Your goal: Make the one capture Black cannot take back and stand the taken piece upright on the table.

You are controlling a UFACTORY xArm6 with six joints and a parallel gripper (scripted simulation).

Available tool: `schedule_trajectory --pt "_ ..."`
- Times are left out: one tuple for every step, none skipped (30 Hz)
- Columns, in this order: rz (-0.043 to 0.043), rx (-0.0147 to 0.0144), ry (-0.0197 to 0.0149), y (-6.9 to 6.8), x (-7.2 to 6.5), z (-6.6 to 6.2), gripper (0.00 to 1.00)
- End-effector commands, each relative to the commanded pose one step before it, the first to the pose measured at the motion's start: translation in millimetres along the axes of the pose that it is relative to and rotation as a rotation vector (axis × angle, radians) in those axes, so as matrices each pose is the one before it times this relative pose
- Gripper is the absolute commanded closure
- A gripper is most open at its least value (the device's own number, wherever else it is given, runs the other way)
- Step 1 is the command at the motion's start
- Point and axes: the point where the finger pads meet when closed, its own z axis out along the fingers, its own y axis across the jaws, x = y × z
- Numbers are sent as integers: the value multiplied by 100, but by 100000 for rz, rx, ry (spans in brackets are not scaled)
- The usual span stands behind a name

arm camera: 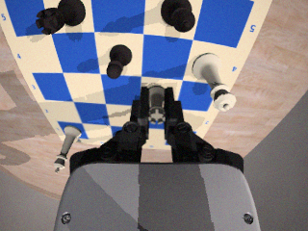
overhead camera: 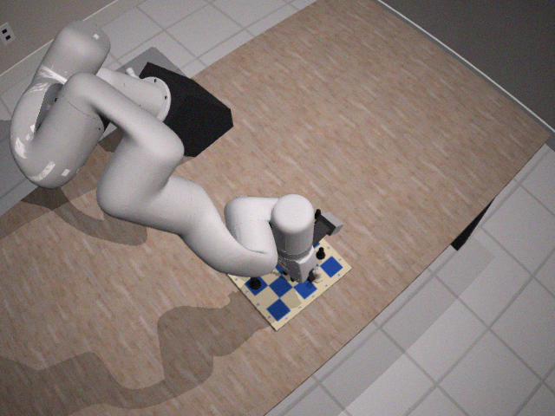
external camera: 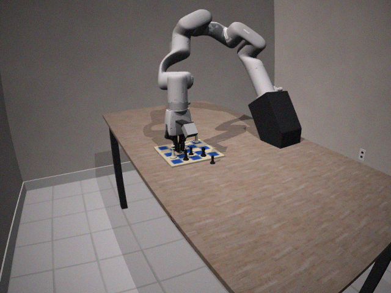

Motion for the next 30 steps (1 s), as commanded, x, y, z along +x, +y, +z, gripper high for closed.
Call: schedule_trajectory --pt "63 -343 45 154 -2 -128 100" --pt "0 0 0 0 0 0 100" --pt "0 0 0 0 0 0 100" --pt "0 0 0 0 0 0 100" --pt "0 0 0 0 0 0 100" --pt "0 0 0 0 0 0 100" --pt "0 0 0 0 0 0 100" --pt "0 0 0 0 0 0 100" --pt "0 0 0 0 0 0 100" --pt "0 0 0 0 0 0 100" --pt "0 0 0 0 0 -6 100" --pt "0 0 0 0 0 -41 100" --pt "0 0 -1 0 0 -103 100" --pt "0 0 0 0 0 -182 100" --pt "0 0 0 0 0 -273 100" --pt "0 0 1 0 0 -368 100" --pt "0 0 0 0 0 -462 100" --pt "0 0 0 0 0 -550 100" --pt "0 0 -1 1 0 -628 100" --pt "0 0 0 0 0 -692 100" --pt "0 0 1 -1 0 -740 100" --pt "0 0 0 0 0 0 100" --pt "0 0 0 0 0 0 100" --pt "0 0 -1 1 0 -770 100" --pt "0 0 0 0 0 -779 100" --pt "0 0 0 0 0 -768 100" --pt "0 0 0 0 0 -734 100" --pt "0 0 -1 0 0 -680 100" --pt "0 0 0 0 0 -604 100" --pt "0 0 0 0 0 -514 100"
